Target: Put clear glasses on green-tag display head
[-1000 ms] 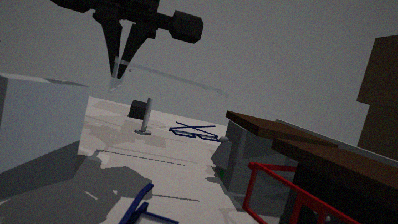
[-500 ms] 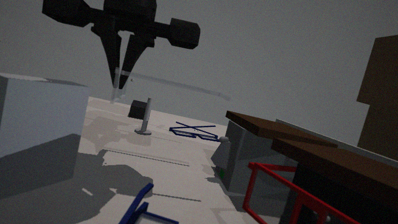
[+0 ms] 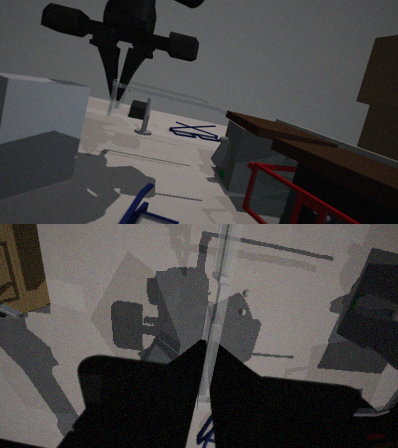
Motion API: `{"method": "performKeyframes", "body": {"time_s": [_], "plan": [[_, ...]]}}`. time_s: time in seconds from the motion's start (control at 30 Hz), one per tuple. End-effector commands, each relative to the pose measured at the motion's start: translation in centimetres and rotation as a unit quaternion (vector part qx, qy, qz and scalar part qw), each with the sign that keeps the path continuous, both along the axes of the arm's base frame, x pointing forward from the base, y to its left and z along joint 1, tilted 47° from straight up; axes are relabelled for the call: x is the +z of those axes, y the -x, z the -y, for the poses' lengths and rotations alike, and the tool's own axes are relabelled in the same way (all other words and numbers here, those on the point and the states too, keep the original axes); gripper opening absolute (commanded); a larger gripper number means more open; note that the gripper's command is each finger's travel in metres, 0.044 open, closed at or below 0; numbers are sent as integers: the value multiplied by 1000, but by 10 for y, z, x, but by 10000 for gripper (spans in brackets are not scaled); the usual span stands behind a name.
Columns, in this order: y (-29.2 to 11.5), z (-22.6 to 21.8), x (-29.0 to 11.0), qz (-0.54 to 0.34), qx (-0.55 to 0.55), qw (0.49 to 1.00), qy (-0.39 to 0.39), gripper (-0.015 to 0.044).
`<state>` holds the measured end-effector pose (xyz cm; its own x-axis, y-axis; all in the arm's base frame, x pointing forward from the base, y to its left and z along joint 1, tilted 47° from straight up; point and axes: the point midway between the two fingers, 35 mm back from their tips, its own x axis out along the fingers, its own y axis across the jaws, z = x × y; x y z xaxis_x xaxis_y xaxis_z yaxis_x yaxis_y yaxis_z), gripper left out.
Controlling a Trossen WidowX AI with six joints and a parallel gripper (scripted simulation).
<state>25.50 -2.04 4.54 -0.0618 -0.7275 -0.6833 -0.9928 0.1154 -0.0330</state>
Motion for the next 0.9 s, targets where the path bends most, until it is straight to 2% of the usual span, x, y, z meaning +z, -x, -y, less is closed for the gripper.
{"method": "performKeyframes", "body": {"time_s": [0.0,0.87], "plan": [[1,4,-4,-3,3,1000,2,0],[4,22,-21,-1,6,1000,3,0]]}}
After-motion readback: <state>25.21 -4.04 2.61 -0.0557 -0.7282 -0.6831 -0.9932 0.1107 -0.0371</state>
